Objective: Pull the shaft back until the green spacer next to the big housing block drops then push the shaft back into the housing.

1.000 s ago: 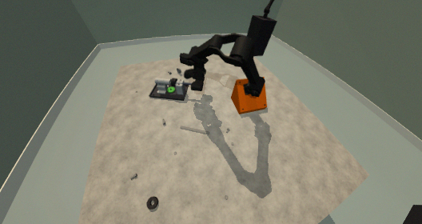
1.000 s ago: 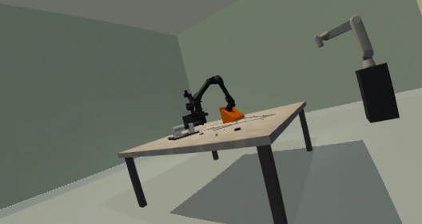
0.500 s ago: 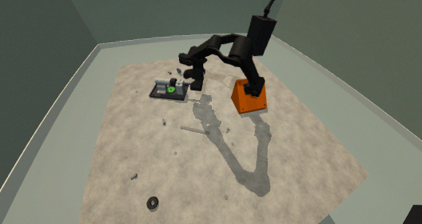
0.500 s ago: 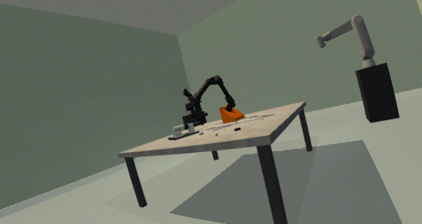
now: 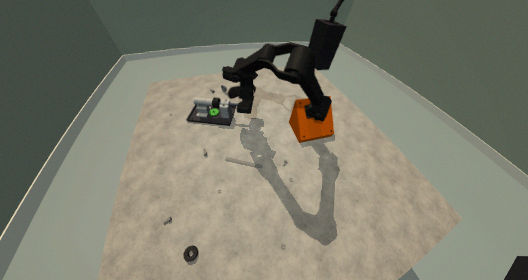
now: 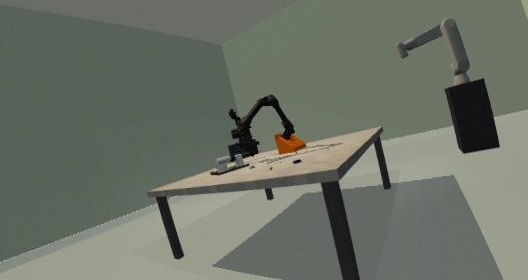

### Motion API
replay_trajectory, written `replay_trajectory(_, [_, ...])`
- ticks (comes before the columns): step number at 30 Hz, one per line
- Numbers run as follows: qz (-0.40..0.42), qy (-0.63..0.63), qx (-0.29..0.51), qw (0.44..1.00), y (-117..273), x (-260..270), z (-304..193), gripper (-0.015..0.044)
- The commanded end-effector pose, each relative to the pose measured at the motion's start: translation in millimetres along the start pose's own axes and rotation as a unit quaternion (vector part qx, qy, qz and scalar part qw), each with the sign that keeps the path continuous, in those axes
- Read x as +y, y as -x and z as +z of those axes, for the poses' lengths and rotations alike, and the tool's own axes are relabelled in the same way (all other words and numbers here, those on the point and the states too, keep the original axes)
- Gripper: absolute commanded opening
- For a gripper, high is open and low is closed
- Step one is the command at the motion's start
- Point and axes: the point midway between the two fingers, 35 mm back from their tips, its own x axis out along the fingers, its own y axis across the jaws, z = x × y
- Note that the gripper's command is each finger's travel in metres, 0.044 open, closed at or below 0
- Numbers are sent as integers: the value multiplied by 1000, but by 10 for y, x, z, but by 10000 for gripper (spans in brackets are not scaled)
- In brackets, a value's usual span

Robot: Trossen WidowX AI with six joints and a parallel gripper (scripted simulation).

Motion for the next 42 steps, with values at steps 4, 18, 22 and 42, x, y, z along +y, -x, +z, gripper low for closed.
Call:
replay_trajectory(4, [0, 0, -4, 1000, 13, 5, 61, 0])
replay_trajectory(18, [0, 0, -4, 1000, 15, 7, 115, 0])
replay_trajectory(22, [0, 0, -5, 1000, 15, 7, 131, 0])
replay_trajectory(42, [0, 0, -5, 1000, 17, 8, 208, 0])
